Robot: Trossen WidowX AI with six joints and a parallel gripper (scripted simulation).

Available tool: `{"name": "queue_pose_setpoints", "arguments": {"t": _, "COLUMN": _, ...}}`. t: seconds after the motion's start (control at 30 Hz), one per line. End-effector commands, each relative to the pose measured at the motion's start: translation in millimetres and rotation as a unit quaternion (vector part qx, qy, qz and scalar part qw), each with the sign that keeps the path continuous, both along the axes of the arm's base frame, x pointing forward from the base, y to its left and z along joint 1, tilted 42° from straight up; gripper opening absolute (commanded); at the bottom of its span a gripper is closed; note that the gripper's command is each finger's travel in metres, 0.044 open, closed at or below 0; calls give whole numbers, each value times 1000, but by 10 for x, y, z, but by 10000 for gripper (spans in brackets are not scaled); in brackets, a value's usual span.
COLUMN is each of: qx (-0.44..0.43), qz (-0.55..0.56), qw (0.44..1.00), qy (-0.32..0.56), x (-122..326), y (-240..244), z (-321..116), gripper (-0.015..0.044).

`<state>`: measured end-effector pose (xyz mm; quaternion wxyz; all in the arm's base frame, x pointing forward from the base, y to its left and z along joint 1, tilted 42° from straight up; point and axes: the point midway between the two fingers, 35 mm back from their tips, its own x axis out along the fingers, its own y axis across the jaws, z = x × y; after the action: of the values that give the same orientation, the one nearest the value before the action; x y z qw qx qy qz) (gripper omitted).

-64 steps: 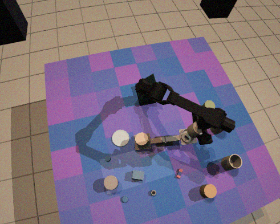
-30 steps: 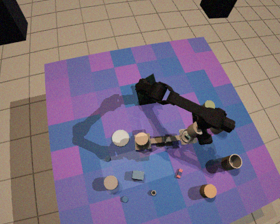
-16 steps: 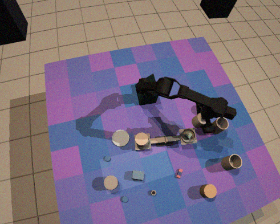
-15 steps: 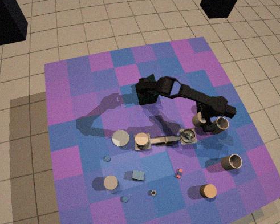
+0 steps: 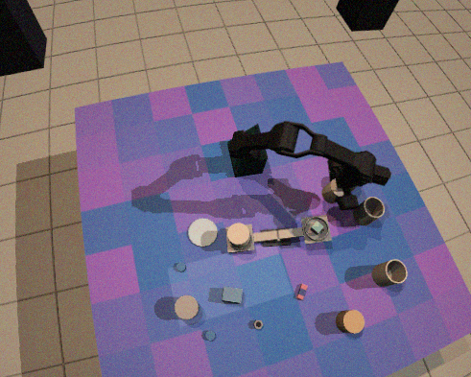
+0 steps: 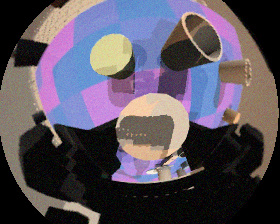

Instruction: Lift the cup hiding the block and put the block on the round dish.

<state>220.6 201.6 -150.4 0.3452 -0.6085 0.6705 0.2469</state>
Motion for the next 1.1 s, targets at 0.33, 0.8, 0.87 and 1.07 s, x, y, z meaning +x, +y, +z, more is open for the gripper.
{"name": "queue_pose_setpoints", "arguments": {"t": 0.33, "qx": -4, "qz": -2, "qw": 1000, "qy": 2, "x": -36, "y": -252, "z": -272, "gripper": 0}}
{"name": "queue_pose_setpoints", "arguments": {"t": 0.8, "qx": -3, "qz": -2, "qw": 1000, "qy": 2, "x": -44, "y": -317, "z": -361, "gripper": 53}}
{"name": "queue_pose_setpoints", "arguments": {"t": 0.87, "qx": -3, "qz": -2, "qw": 1000, "qy": 2, "x": -44, "y": -317, "z": -361, "gripper": 105}}
{"name": "queue_pose_setpoints", "arguments": {"t": 1.07, "qx": -3, "qz": -2, "qw": 1000, "qy": 2, "x": -44, "y": -317, "z": -361, "gripper": 263}}
